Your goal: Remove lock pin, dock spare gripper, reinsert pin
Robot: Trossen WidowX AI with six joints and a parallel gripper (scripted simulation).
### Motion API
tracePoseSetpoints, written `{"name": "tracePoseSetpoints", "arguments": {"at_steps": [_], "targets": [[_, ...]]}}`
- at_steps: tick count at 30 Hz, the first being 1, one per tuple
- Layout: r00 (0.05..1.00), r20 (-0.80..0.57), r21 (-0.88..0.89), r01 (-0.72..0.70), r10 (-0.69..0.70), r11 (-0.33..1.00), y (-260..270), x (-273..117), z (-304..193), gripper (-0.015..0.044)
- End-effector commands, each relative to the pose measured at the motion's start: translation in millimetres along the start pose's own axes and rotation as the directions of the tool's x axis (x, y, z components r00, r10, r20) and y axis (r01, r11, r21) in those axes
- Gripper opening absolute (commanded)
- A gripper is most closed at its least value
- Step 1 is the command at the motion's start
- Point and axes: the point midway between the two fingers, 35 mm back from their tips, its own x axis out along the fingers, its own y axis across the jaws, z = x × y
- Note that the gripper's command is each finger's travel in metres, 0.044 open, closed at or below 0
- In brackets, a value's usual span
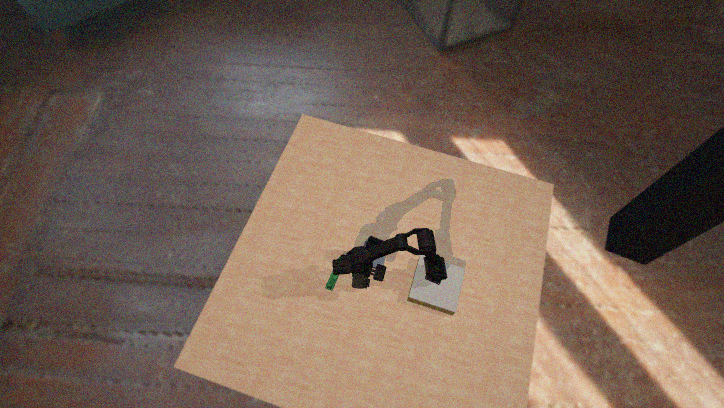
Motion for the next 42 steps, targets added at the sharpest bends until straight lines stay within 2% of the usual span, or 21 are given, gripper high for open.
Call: {"name": "tracePoseSetpoints", "arguments": {"at_steps": [1, 42], "targets": [[1.0, -0.001, -0.002, 0.002, -0.002, 1.0, -0.2, 0.3, -2.4, 0.0], [1.0, -0.001, -0.006, -0.012, 0.012, 1.0, -0.8, 6.9, -29.1, 0.0]]}}
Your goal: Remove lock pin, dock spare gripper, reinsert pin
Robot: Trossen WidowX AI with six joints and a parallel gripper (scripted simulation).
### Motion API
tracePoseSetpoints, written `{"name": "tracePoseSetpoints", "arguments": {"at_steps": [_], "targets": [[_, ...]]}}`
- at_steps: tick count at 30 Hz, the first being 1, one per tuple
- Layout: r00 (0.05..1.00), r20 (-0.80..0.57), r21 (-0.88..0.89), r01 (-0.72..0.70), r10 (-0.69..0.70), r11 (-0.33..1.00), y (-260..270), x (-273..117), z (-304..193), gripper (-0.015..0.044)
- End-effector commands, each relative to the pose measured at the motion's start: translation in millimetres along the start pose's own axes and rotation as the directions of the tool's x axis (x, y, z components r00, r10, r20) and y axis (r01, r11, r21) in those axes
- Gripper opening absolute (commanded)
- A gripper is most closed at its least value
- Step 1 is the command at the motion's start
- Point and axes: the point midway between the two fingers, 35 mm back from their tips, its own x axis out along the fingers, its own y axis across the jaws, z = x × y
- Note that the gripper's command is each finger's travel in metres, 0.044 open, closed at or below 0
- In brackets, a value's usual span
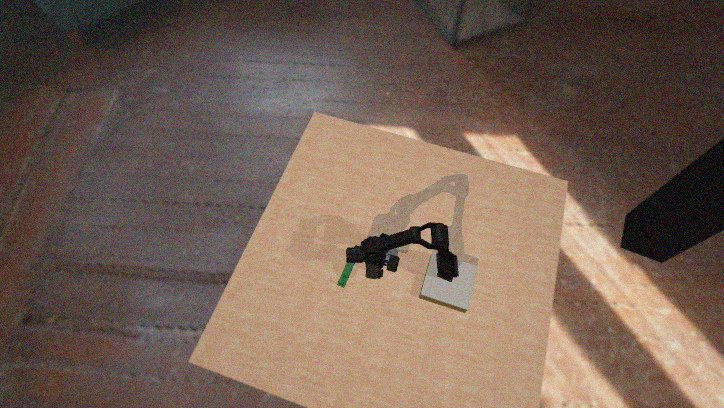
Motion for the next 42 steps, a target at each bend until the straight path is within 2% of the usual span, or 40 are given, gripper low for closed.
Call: {"name": "tracePoseSetpoints", "arguments": {"at_steps": [1, 8, 16, 22, 42], "targets": [[1.0, -0.005, -0.003, 0.002, -0.002, 1.0, -0.4, 0.3, -3.0, 0.0], [1.0, -0.005, -0.003, 0.002, -0.002, 1.0, -0.5, 0.5, -3.9, 0.0], [1.0, 0.001, -0.001, -0.002, 0.002, 1.0, -0.1, 0.6, -2.8, 0.02], [1.0, 0.001, -0.001, -0.002, 0.002, 1.0, 0.0, -1.4, -1.8, 0.02], [1.0, -0.012, -0.014, -0.015, 0.015, 1.0, 4.3, -48.5, 20.4, 0.02]]}}
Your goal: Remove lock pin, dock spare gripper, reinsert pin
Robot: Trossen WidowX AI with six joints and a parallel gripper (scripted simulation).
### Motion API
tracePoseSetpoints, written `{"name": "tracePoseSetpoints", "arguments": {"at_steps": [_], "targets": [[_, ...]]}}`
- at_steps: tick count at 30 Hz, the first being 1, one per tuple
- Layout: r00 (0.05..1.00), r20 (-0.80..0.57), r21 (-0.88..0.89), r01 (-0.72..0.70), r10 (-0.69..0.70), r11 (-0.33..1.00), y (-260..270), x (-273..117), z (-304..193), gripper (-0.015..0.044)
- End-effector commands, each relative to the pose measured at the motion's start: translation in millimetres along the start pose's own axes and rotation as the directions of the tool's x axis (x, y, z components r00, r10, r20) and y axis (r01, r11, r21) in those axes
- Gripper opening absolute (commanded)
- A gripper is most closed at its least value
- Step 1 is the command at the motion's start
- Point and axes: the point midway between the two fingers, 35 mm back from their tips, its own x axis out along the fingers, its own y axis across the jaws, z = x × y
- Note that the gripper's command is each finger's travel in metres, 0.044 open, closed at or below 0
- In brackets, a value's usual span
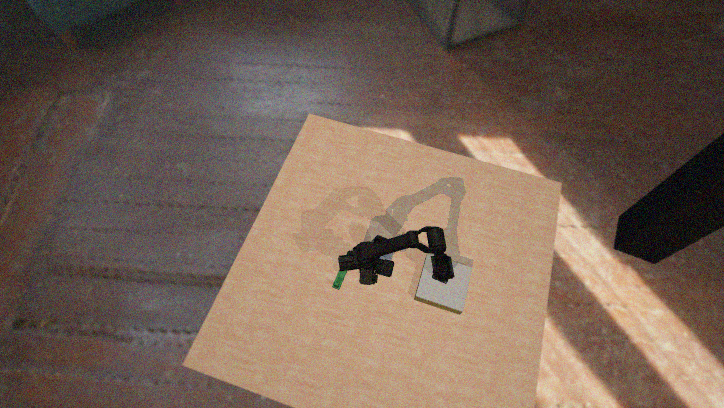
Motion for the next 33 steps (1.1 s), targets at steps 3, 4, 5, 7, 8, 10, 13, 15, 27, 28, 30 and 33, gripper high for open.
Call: {"name": "tracePoseSetpoints", "arguments": {"at_steps": [3, 4, 5, 7, 8, 10, 13, 15, 27, 28, 30, 33], "targets": [[1.0, 0.0, -0.001, 0.0, 0.0, 1.0, 0.6, -14.3, 6.4, 0.02], [1.0, -0.001, -0.002, 0.0, 0.0, 1.0, 0.8, -16.8, 7.5, 0.02], [1.0, -0.002, -0.002, 0.0, 0.0, 1.0, 0.9, -19.4, 8.5, 0.02], [1.0, -0.003, -0.004, 0.0, 0.0, 1.0, 1.2, -24.6, 10.6, 0.02], [1.0, -0.004, -0.004, 0.0, 0.0, 1.0, 1.4, -27.2, 11.7, 0.02], [1.0, -0.005, -0.006, 0.001, -0.001, 1.0, 1.6, -32.4, 13.7, 0.02], [1.0, -0.007, -0.007, 0.002, -0.002, 1.0, 2.0, -40.4, 16.8, 0.02], [1.0, -0.008, -0.008, 0.003, -0.003, 1.0, 2.2, -44.4, 18.3, 0.02], [1.0, -0.011, -0.011, 0.005, -0.006, 1.0, 2.1, -43.5, 17.3, 0.044], [1.0, -0.011, -0.011, 0.005, -0.006, 1.0, 2.1, -43.5, 17.3, 0.044], [1.0, -0.011, -0.011, 0.005, -0.006, 1.0, 2.1, -43.5, 17.3, 0.044], [1.0, -0.011, -0.011, 0.005, -0.006, 1.0, 2.1, -43.5, 17.3, 0.044]]}}
